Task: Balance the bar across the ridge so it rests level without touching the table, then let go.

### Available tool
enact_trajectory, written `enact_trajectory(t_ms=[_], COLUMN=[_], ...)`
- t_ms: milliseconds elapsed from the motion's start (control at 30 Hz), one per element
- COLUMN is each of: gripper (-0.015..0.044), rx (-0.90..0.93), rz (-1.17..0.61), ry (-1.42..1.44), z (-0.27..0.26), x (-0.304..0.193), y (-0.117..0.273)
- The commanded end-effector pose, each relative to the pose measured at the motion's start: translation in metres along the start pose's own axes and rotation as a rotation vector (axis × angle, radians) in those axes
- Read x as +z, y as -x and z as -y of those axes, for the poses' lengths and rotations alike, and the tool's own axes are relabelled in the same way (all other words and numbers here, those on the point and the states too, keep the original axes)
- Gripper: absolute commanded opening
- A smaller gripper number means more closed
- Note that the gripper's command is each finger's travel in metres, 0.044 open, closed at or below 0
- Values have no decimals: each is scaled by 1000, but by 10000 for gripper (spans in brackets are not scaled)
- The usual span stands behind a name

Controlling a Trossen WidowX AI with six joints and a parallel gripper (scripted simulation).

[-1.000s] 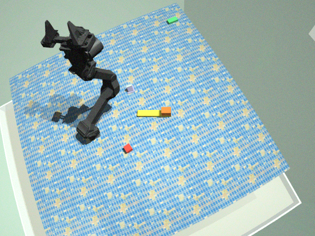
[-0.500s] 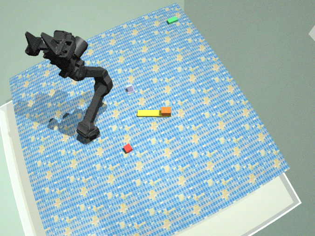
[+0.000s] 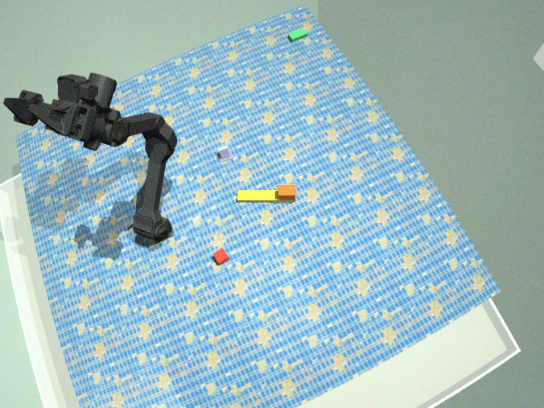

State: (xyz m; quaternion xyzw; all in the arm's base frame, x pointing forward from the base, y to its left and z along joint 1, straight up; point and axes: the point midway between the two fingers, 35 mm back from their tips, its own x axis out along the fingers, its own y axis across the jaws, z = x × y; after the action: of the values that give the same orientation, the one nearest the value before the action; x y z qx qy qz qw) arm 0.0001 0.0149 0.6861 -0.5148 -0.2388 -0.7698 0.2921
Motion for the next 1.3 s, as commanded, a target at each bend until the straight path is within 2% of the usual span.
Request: enact_trajectory(t_ms=[0, 633, 1267], gripper=[315, 315, 315], rx=[33, 284, 592], rz=[-82, -359, -472], ry=[27, 127, 148], z=[-3, -48, -123], x=[-29, -136, -196], y=[-9, -18, 4])
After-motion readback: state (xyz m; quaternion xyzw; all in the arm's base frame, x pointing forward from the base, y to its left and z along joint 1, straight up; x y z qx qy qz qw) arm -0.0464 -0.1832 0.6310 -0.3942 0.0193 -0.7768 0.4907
